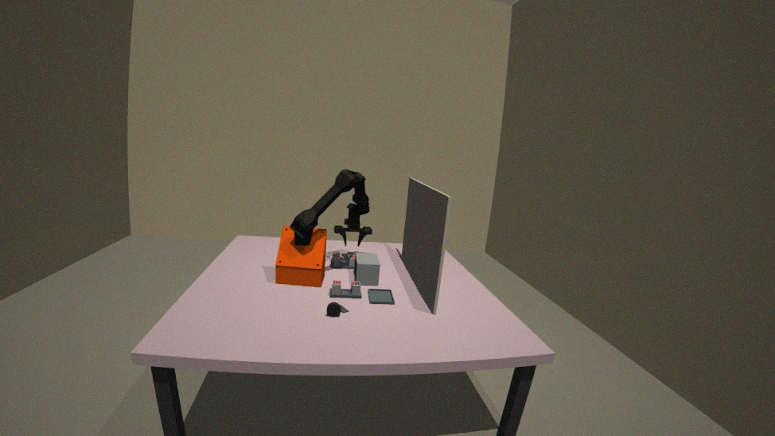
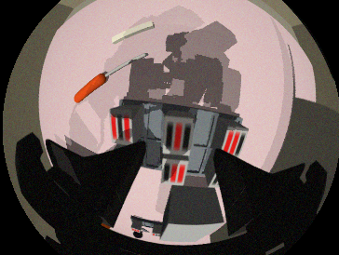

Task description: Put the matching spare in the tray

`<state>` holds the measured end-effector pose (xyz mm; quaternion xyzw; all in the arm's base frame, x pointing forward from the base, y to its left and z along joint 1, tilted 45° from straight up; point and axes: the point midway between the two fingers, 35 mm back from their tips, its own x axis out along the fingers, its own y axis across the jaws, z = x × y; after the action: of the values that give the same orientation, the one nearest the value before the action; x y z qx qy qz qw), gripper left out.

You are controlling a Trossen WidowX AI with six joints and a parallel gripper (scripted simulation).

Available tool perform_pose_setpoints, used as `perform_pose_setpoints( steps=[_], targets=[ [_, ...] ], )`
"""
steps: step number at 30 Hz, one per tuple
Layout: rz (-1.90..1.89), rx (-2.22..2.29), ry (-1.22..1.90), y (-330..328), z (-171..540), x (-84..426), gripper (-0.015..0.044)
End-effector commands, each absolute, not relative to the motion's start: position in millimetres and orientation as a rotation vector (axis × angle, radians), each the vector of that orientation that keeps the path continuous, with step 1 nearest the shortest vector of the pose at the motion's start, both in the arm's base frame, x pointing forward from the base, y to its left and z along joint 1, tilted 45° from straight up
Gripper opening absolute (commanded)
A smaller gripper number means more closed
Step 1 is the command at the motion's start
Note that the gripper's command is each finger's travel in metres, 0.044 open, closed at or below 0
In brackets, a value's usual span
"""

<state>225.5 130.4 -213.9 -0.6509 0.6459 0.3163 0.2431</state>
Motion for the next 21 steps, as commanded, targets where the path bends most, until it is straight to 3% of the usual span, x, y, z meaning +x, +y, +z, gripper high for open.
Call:
perform_pose_setpoints(
  steps=[1,21],
  targets=[
    [0.867,-1.786,1.768,124,-219,224,0.0300],
    [0.866,-1.787,1.768,100,-243,224,0.0300]
  ],
)
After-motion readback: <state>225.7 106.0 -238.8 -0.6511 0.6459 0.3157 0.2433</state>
